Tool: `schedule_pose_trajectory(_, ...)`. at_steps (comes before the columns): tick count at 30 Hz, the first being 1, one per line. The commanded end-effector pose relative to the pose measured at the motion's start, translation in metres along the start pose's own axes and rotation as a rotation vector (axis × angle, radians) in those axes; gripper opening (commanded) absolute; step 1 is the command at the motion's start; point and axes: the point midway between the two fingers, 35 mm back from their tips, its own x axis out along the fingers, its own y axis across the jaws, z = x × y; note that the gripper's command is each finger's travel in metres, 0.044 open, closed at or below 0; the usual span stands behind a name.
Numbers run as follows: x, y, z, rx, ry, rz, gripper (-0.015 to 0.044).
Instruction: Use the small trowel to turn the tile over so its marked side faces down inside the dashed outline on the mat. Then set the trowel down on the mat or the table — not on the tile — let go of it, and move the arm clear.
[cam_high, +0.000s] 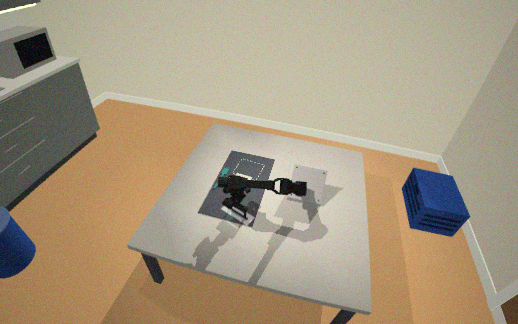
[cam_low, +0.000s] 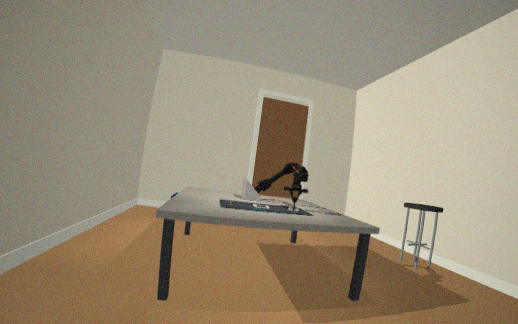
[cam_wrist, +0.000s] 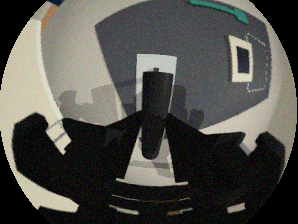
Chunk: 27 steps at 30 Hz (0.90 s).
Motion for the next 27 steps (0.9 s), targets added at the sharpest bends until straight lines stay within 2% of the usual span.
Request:
schedule_pose_trajectory(1,0.0001,-0.0008,0.0002,0.101,-0.001,-0.004,0.013)
schedule_pose_trajectory(20,0.0001,-0.0009,0.0003,0.653,-0.002,-0.003,0.013)
schedule_pose_trajectory(25,0.0001,-0.0009,0.0003,0.672,-0.002,-0.003,0.013)
schedule_pose_trajectory(27,0.0001,-0.0009,0.0003,0.672,-0.002,-0.003,0.0183)
